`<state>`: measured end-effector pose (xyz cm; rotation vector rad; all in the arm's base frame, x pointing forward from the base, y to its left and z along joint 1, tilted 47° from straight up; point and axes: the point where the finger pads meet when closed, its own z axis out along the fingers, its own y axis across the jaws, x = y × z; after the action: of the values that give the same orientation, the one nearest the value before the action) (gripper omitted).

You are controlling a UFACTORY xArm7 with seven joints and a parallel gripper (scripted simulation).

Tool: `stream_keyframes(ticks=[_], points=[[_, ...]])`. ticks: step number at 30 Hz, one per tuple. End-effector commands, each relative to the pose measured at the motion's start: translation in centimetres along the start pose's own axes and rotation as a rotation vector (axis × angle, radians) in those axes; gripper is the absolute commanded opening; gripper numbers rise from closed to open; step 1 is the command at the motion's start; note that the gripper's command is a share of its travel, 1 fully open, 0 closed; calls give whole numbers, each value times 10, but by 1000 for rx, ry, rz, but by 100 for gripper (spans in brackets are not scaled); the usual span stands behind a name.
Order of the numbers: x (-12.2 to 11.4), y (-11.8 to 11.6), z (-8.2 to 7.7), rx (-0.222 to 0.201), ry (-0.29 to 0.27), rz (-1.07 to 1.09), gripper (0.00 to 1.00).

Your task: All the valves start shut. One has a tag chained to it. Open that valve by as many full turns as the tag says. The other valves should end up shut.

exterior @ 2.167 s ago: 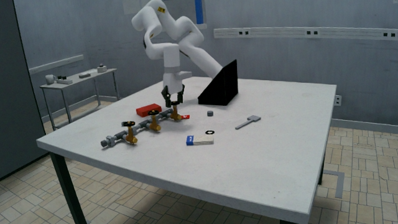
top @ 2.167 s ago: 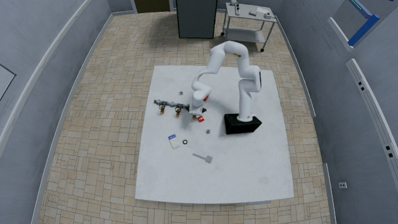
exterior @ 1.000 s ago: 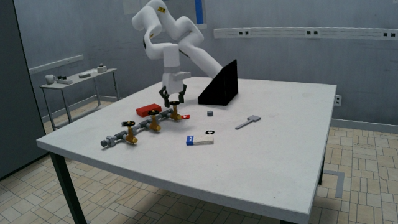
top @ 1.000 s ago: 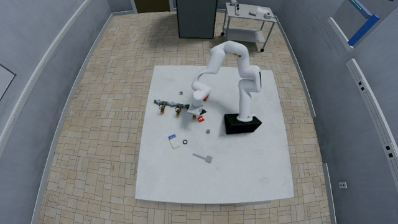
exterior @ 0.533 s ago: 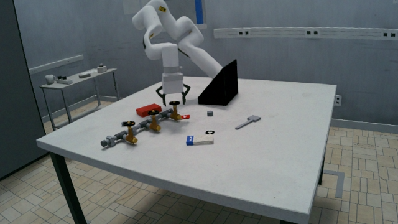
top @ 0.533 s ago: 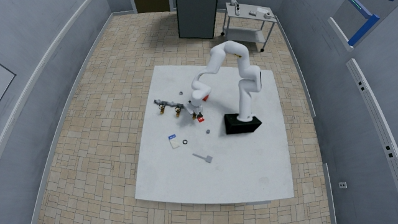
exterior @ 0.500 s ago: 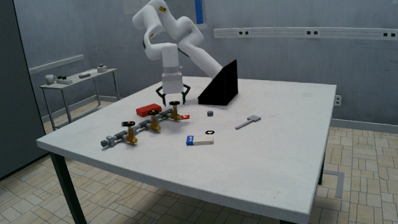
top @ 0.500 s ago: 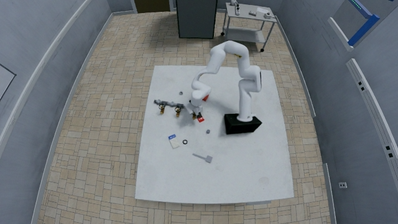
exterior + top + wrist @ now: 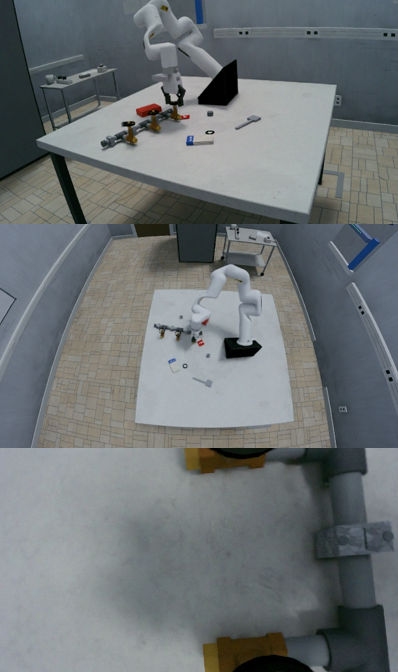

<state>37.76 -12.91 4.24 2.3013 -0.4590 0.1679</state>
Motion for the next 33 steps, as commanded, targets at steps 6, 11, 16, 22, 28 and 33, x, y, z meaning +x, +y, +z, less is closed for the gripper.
stream_keyframes(ticks=[6,11,16,22,28,33], points=[[1,-2,-1,8,28,581,100],[1,-2,-1,11,38,875,100],[1,-2,-1,16,52,1127,100],[1,-2,-1,19,61,1234,100],[1,-2,-1,19,61,1236,0],[1,-2,-1,19,61,1236,0]])
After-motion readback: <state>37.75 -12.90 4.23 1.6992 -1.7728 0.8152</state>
